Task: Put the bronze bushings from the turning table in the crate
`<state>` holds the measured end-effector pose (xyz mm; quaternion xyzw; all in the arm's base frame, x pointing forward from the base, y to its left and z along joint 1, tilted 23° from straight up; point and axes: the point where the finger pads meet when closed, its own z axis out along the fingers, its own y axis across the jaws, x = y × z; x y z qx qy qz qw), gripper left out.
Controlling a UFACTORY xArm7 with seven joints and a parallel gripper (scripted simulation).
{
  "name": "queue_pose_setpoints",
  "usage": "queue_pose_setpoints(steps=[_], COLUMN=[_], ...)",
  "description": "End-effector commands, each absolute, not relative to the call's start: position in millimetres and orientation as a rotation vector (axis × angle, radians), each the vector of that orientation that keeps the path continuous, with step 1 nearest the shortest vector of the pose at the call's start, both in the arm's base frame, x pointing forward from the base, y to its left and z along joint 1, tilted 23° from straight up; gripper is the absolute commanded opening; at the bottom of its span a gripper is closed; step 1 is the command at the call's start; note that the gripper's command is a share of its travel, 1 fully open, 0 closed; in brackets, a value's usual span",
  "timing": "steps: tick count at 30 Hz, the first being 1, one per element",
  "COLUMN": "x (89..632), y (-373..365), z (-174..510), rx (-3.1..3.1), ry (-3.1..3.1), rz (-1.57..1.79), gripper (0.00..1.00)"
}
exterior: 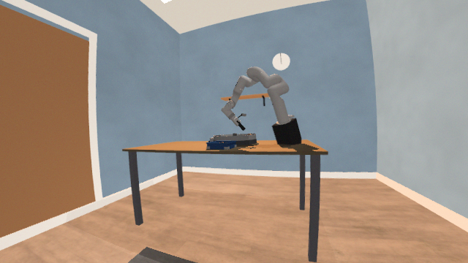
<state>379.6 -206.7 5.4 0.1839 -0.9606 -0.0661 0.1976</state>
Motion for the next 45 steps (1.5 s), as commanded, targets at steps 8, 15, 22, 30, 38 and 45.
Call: queue_pose_setpoints(steps=[8,15,22,30,38,45], x=[328.6,328.3,328.3,327.1,327.0,327.4], y=[-206.3,-206.2,-206.2,-206.8,-206.8,-206.4], z=[-7.8,-7.9,-7.9,-8.4,-8.5,-10.0], rx=[0.700,0.701,0.701,0.701,0.701,0.701], ry=[-2.709,-2.708,-2.708,-2.709,-2.709,-2.709], rz=[-0.066,-0.066,-0.066,-0.065,-0.065,-0.065], gripper=[0.10,0.10,0.10,0.10,0.10,0.10])
